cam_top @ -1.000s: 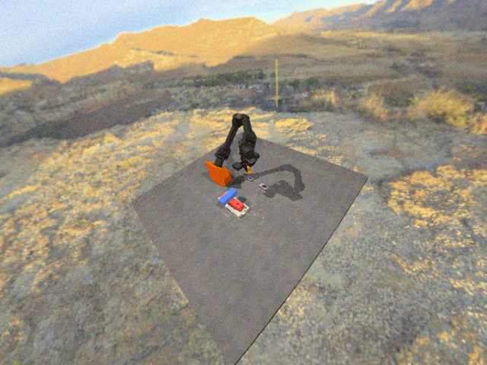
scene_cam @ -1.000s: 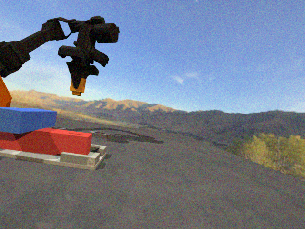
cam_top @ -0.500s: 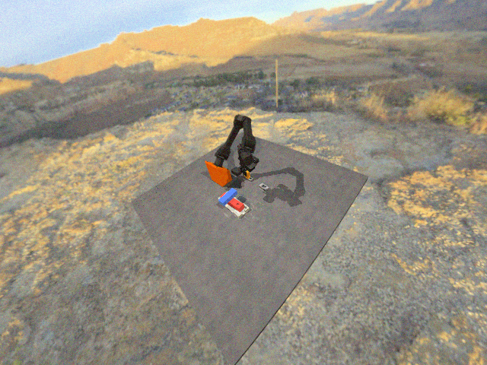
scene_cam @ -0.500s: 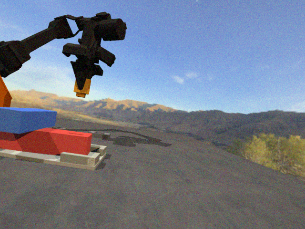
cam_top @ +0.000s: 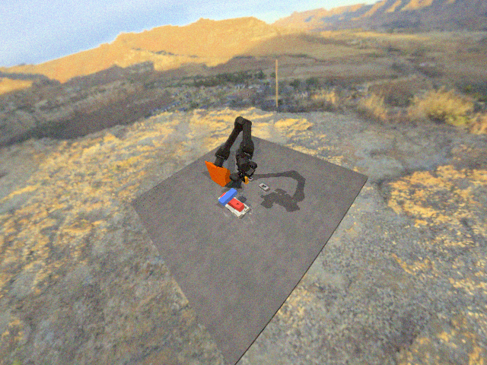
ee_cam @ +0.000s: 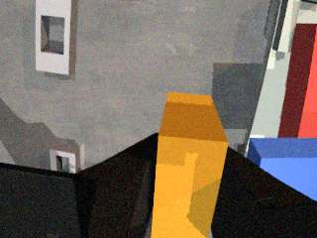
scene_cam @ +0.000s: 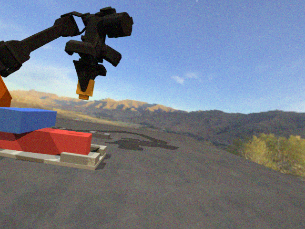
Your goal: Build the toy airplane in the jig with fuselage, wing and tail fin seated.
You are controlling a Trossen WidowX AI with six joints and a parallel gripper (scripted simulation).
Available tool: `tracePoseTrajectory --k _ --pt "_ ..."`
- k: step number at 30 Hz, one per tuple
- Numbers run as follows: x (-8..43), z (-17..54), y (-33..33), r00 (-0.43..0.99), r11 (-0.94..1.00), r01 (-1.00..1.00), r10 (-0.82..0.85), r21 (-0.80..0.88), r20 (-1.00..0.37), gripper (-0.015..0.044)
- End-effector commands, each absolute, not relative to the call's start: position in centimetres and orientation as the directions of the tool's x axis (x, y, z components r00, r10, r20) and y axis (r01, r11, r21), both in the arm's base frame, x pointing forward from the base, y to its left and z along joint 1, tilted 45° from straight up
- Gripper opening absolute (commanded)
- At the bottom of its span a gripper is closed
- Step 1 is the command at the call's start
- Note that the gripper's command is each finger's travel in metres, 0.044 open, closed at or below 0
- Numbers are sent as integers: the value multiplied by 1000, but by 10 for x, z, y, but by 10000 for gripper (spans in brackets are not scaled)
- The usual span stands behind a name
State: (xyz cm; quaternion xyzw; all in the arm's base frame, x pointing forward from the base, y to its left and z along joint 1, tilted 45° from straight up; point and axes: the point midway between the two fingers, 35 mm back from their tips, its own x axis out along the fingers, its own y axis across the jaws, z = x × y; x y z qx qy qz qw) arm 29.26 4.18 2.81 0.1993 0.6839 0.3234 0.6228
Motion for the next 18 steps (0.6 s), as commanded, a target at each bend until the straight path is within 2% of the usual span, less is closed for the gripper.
tracePoseTrajectory --k 1,18 --pt "302 20 35 -137 713 -147 672 686 -728 0" --pt "322 -25 13 -135 705 -176 674 687 -726 0"
